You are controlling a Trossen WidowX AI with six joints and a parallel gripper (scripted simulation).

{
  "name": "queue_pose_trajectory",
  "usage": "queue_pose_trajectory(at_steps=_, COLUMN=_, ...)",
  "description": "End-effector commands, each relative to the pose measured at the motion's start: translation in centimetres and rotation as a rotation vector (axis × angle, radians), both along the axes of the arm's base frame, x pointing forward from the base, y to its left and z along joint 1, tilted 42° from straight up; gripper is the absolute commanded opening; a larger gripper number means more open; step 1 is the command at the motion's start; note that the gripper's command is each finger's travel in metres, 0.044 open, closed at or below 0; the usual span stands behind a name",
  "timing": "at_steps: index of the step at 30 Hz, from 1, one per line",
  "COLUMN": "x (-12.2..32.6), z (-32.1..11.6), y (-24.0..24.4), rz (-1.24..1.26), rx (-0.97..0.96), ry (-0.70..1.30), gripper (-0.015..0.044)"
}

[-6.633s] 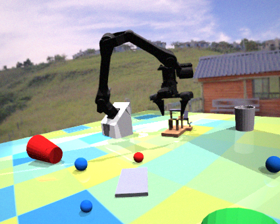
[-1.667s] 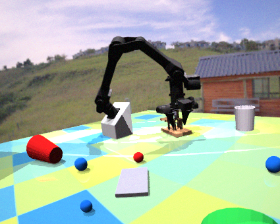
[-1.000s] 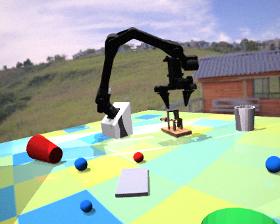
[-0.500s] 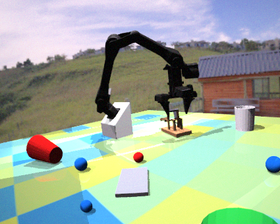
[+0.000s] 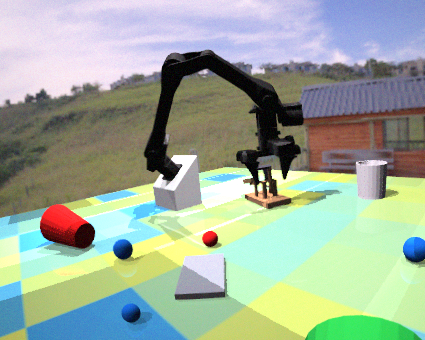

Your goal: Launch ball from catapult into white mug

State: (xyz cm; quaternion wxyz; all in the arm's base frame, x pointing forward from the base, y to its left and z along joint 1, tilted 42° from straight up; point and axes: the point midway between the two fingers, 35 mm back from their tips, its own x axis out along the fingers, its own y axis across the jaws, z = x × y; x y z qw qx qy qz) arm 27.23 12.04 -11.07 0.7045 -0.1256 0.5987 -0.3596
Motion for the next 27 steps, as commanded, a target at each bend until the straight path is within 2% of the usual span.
queue_pose_trajectory(at_steps=1, x=-0.1, z=-0.6, y=-0.6, rz=0.007, rx=-0.006, ry=0.006, gripper=0.0440)
queue_pose_trajectory(at_steps=19, x=-0.1, z=-2.4, y=-2.4, rz=0.006, rx=-0.008, ry=0.005, gripper=0.0440)
queue_pose_trajectory(at_steps=27, x=0.0, z=-2.2, y=-2.0, rz=-0.001, rx=-0.003, ry=0.001, gripper=0.0230)
